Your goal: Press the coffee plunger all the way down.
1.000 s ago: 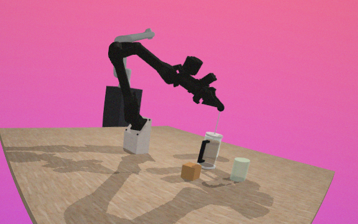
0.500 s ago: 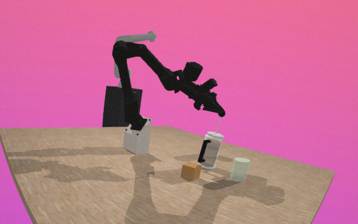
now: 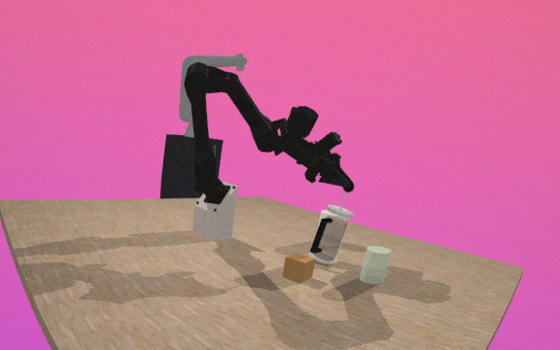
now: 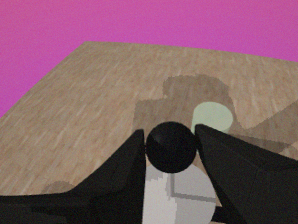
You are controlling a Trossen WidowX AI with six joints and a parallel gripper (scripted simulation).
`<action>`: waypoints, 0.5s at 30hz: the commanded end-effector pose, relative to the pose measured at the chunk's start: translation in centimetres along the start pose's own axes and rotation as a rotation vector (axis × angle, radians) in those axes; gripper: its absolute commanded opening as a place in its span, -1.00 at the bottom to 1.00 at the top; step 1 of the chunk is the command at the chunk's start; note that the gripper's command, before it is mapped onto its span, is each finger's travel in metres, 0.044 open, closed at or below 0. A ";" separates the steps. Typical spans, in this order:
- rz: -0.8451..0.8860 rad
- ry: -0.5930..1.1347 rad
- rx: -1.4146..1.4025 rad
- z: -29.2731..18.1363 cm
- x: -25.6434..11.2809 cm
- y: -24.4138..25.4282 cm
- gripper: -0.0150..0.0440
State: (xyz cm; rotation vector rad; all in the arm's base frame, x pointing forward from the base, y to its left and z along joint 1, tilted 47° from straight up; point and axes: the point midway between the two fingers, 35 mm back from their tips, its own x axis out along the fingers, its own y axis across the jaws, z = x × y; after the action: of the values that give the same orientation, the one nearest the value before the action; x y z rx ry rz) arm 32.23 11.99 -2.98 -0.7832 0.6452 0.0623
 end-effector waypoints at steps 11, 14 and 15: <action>-0.004 0.082 -0.044 -3.2 1.7 -0.1 -0.08; -0.004 0.082 -0.044 -3.2 1.8 0.0 -0.08; -0.004 0.082 -0.044 -3.1 1.8 0.0 -0.08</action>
State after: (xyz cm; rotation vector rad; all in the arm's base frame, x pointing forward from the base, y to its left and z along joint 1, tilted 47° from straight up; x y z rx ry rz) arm 32.48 10.84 -4.46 -0.8021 0.6711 0.0619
